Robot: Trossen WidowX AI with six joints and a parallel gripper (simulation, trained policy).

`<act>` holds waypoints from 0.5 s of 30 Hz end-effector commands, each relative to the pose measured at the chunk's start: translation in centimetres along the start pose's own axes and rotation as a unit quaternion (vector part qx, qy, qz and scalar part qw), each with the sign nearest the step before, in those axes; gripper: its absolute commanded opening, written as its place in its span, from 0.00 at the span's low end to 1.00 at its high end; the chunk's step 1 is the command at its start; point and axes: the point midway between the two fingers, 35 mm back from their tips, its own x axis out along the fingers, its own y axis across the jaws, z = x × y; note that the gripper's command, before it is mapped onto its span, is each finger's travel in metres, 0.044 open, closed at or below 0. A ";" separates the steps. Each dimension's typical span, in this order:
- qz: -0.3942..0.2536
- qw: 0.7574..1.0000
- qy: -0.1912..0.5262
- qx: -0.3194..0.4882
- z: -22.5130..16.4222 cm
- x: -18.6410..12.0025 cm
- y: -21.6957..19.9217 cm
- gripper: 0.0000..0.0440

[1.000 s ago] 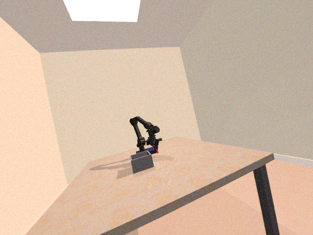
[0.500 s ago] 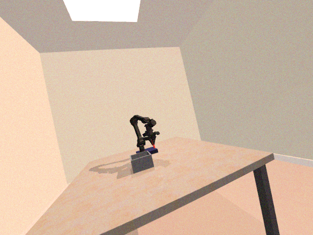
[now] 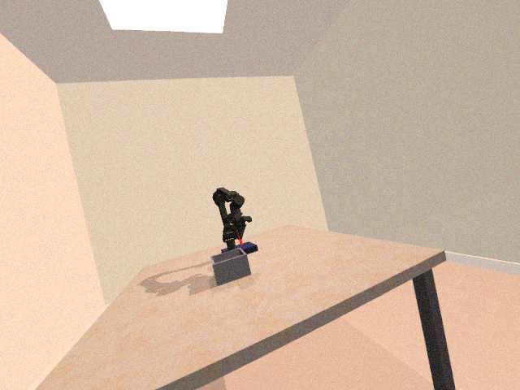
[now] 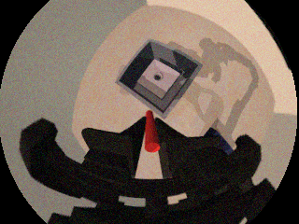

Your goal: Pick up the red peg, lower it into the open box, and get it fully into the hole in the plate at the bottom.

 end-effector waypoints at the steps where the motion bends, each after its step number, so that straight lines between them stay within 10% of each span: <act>1: -0.007 1.000 -0.008 0.004 1.3 0.5 0.0 0.00; 15: -0.023 0.999 -0.022 0.035 6.1 3.0 -0.3 0.00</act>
